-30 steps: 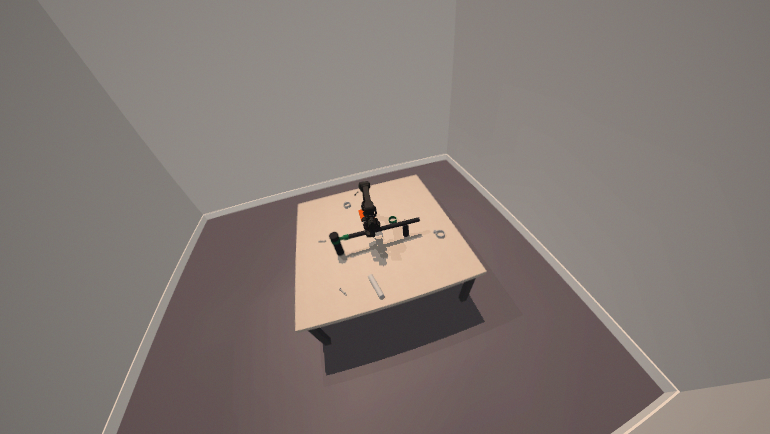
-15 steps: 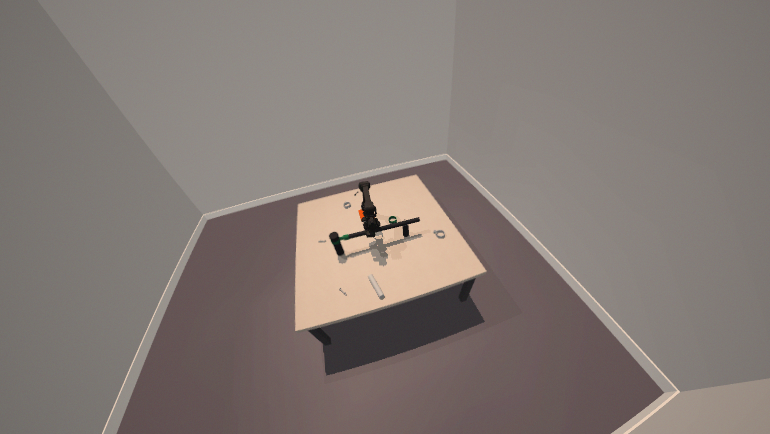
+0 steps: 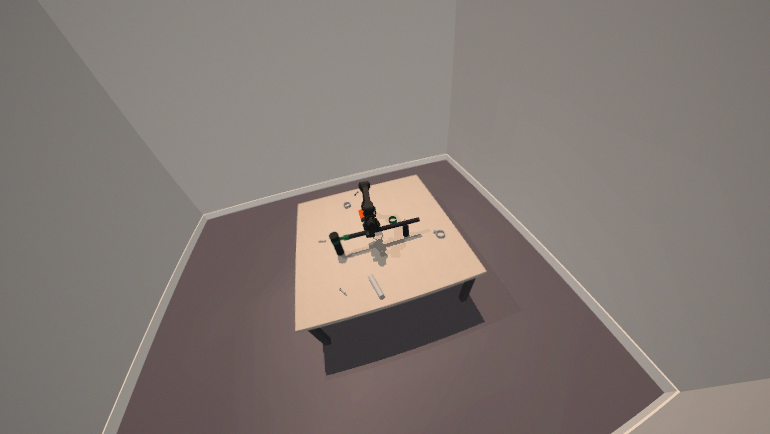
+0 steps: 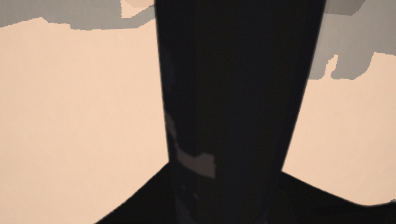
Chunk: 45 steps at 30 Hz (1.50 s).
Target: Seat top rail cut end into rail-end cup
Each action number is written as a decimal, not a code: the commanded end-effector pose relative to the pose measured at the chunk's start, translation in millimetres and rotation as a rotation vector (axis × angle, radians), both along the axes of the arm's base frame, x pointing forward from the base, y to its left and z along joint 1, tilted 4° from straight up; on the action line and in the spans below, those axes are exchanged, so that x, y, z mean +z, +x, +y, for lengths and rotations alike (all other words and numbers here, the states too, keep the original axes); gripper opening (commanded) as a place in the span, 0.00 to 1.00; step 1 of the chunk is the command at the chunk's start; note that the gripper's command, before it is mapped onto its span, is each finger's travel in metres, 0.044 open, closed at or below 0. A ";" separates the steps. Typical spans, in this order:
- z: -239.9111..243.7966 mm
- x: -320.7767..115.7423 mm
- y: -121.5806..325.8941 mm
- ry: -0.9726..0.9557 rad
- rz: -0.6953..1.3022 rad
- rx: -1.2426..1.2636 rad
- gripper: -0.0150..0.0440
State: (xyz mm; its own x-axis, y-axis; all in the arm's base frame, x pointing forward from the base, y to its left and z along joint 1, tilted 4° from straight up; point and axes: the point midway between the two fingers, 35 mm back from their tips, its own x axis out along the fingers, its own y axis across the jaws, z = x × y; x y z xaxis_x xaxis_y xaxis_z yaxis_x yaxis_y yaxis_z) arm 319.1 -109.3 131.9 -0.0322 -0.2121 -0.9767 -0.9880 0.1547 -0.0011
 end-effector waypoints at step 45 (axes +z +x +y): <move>-24.4 4.1 -3.8 -0.013 0.001 0.000 0.25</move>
